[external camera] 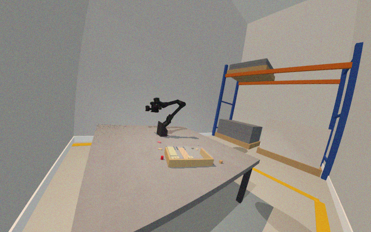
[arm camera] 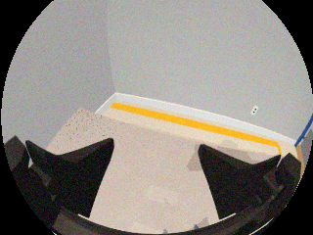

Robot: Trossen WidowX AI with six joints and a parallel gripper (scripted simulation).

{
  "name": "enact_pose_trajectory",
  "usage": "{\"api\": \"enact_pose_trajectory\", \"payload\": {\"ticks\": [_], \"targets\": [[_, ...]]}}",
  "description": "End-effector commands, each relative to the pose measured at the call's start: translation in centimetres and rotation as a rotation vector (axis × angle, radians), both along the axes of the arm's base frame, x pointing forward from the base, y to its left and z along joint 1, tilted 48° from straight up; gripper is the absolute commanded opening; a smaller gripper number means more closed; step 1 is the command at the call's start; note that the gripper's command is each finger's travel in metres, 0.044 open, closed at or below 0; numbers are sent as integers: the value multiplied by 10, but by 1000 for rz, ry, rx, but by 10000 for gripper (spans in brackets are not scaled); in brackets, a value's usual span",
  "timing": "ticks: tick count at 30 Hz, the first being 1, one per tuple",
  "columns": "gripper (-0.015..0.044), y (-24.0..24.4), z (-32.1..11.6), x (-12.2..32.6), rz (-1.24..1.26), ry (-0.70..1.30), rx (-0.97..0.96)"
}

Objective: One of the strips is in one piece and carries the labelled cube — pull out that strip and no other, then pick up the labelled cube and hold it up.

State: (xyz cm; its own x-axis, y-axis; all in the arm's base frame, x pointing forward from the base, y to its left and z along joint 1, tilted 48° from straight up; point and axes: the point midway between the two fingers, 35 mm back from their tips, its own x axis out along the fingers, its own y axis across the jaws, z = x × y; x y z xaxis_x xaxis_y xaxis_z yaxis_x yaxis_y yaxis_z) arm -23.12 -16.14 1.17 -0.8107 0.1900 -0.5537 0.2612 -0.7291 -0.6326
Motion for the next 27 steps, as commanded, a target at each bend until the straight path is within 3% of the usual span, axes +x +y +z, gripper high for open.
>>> {"api": "enact_pose_trajectory", "payload": {"ticks": [1, 5, 11, 19, 27], "targets": [[400, -1, 0, 1, 4, -2, -2], [400, -24, -7, 16, 104, -58, -47], [400, -86, -21, 76, 408, -236, -161], [400, -141, -29, 184, 800, -522, -287], [400, -147, -20, 321, 1206, -897, -357]]}}
